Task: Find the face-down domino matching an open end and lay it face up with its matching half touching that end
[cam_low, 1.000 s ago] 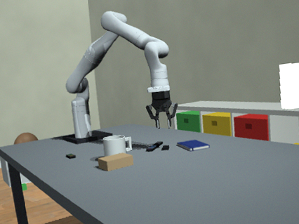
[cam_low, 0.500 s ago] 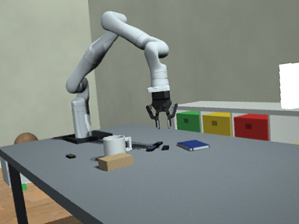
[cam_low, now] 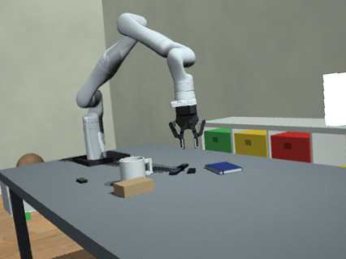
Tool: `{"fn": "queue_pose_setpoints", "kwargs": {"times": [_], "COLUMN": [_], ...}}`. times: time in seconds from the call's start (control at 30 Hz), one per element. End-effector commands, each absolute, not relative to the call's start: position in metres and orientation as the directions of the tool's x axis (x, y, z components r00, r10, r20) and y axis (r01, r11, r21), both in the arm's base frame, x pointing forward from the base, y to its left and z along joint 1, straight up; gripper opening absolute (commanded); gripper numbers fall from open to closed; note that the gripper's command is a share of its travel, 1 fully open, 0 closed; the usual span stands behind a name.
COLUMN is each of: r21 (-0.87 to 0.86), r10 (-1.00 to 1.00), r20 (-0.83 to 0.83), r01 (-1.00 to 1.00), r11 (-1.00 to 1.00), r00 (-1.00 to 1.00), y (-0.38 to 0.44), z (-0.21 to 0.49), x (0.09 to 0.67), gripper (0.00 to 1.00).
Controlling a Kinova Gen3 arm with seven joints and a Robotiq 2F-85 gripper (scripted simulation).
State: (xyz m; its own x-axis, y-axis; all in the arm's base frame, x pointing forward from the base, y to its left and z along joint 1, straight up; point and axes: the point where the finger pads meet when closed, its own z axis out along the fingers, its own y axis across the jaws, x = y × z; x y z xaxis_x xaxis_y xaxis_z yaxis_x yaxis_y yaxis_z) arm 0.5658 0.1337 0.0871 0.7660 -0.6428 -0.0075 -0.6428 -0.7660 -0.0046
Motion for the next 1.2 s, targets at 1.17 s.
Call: {"fn": "queue_pose_setpoints", "kwargs": {"times": [1.17], "r21": [0.002], "r10": [-0.646], "r20": [-0.007], "r01": [-0.646], "r11": [-0.763], "r00": [0.763], "y": [0.134], "z": [0.035], "x": [0.565], "gripper": [0.47]}}
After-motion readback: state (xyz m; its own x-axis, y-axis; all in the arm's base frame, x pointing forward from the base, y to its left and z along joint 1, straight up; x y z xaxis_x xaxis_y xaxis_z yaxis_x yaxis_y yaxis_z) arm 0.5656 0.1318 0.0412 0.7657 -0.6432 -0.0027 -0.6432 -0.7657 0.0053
